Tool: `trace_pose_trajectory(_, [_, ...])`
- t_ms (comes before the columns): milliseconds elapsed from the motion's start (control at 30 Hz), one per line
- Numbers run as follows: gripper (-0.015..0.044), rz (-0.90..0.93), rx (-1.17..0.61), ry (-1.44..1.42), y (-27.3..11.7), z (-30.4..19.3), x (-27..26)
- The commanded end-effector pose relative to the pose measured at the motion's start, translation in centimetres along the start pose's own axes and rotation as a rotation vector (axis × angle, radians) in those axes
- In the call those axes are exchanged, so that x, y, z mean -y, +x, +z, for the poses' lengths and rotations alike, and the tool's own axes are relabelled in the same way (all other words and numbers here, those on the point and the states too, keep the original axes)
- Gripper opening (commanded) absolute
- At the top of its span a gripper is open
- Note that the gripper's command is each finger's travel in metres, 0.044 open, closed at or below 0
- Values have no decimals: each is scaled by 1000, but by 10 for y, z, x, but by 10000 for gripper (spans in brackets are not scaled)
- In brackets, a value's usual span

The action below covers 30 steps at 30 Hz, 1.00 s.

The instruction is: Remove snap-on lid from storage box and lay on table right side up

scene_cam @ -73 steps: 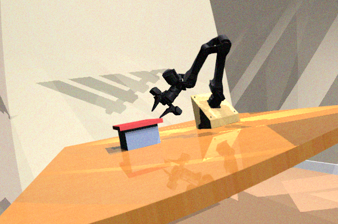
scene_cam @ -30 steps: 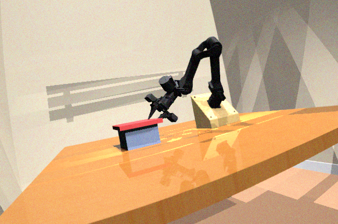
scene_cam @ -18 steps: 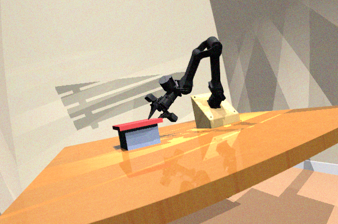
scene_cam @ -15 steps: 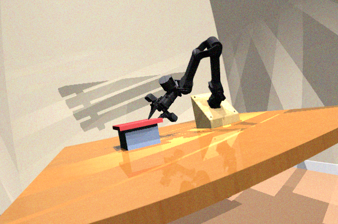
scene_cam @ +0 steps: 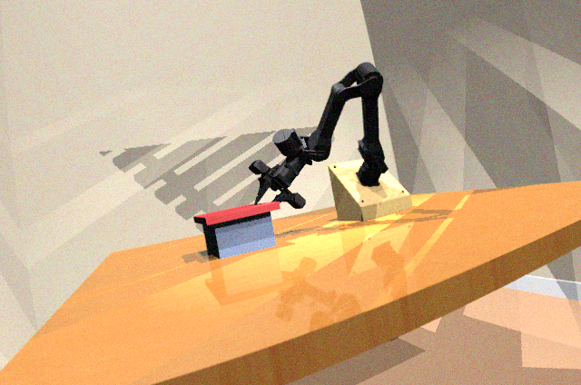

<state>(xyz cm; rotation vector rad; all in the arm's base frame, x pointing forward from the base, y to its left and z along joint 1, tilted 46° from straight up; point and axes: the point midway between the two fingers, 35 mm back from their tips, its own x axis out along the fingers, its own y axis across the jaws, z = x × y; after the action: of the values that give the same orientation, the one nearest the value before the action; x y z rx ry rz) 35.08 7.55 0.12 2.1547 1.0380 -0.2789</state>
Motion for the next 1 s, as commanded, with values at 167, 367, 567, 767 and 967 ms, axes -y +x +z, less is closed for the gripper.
trace_pose_trajectory(167, [0, 4, -1, -3, -3, 0, -3])
trace_pose_trajectory(367, [0, 4, -1, -3, -4, 0, -4])
trace_pose_trajectory(567, [0, 4, -1, -3, -4, 0, -4])
trace_pose_trajectory(767, [0, 4, -1, -3, -5, 0, -5])
trace_pose_trajectory(967, [0, 4, -1, -3, -6, 0, -6])
